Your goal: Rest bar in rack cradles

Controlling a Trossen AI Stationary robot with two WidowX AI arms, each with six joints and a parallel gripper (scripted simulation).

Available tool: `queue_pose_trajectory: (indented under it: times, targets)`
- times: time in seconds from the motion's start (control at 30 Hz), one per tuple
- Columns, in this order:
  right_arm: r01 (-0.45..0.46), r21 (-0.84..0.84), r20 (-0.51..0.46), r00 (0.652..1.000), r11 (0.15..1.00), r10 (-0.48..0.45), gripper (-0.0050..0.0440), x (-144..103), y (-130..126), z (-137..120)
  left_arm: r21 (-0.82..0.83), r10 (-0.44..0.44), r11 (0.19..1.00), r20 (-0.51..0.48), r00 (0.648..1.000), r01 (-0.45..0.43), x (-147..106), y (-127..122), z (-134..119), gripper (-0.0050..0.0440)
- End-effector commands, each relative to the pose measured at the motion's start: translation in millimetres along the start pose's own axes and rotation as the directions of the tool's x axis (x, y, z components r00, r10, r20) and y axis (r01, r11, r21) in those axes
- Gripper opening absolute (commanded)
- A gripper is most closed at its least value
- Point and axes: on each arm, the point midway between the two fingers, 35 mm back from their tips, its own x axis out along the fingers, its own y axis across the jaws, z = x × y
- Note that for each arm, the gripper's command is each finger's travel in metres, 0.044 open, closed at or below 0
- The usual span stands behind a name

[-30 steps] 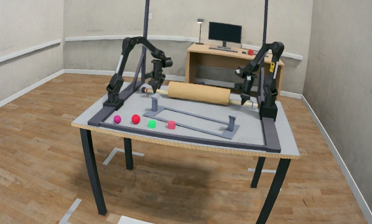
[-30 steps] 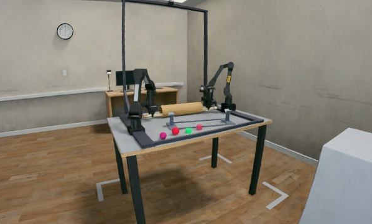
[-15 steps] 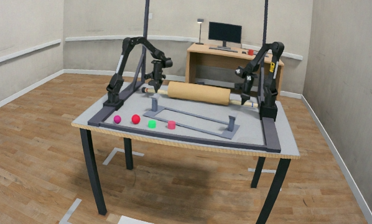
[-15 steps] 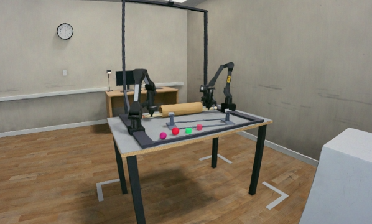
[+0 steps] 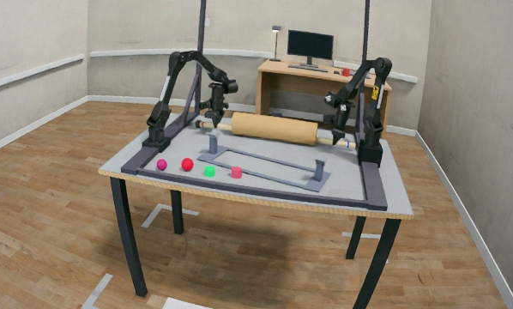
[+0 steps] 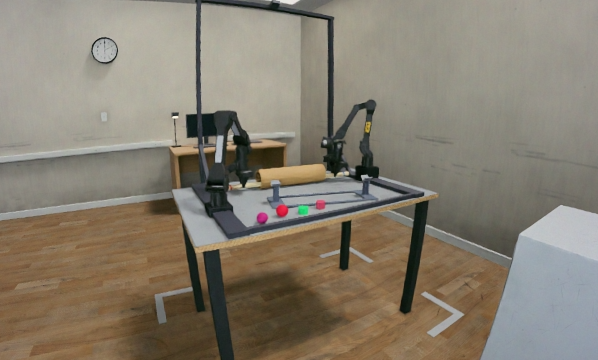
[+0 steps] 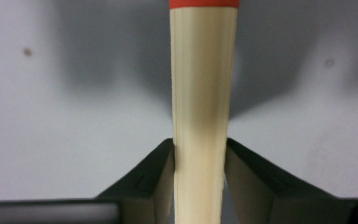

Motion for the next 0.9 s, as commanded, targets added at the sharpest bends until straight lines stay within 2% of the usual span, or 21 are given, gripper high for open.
queue_pose_trajectory:
  times: [0.0, 0.1, 0.17, 0.23, 0.87]
  targets:
    - [-0.004, 0.0, 0.009, 1.0, 1.0, 0.004, 0.005, 0.9, 1.7, 2.7, 0.002, 0.001, 1.0, -0.003, 1.0, -0.001, 1.2, 0.7, -1.5, 0.005]
    - [-0.004, 0.0, 0.009, 1.0, 1.0, 0.004, 0.005, -0.1, 1.7, 2.6, -0.001, -0.012, 1.0, 0.015, 1.0, 0.012, -3.9, -2.5, 3.8, 0.005]
    - [0.033, -0.001, -0.016, 0.999, 0.999, -0.033, 0.005, -13.9, -5.7, -2.3, -0.001, -0.018, 1.0, 0.022, 1.0, 0.018, -6.8, -4.6, 7.1, 0.005]
    - [0.035, -0.001, -0.016, 0.999, 0.999, -0.035, 0.005, -16.3, -5.9, -2.4, -0.001, -0.018, 1.0, 0.021, 1.0, 0.018, -8.9, -4.6, 7.4, 0.005]
    - [0.044, -0.004, -0.022, 0.999, 0.999, -0.044, 0.005, -30.2, -7.5, -2.5, 0.0, -0.015, 1.0, 0.011, 1.0, 0.015, -17.8, -2.8, 5.9, 0.005]
